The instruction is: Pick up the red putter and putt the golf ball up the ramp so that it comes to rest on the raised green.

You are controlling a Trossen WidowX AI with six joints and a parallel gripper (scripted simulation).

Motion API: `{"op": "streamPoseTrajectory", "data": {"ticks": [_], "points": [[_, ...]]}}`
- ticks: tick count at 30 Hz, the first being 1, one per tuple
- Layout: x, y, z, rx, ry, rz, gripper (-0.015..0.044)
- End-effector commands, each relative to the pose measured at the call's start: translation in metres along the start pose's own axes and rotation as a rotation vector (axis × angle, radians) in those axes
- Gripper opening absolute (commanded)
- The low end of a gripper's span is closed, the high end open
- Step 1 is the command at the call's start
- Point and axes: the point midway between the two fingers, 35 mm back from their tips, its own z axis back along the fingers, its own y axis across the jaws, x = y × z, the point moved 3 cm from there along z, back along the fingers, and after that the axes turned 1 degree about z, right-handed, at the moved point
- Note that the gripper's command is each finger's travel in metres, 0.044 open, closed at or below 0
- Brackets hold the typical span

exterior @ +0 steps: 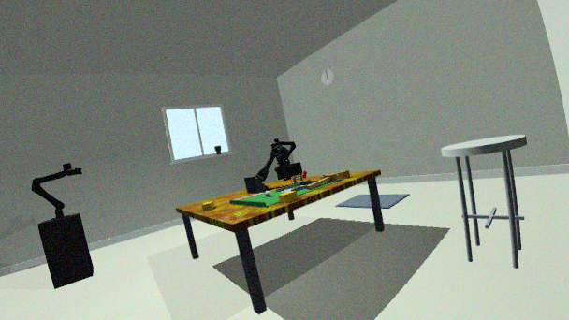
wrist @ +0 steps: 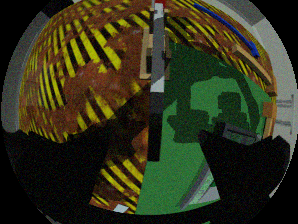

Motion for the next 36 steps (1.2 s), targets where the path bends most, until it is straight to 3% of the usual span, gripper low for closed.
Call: {"op": "streamPoseTrajectory", "data": {"ticks": [1, 32, 36], "points": [[-0.001, 0.001, -0.007, -0.004, -0.003, -0.001, 0.0440], [-0.013, 0.001, -0.052, -0.005, -0.005, 0.000, 0.0440], [-0.012, 0.000, -0.049, -0.002, -0.001, 0.004, 0.0335]]}}
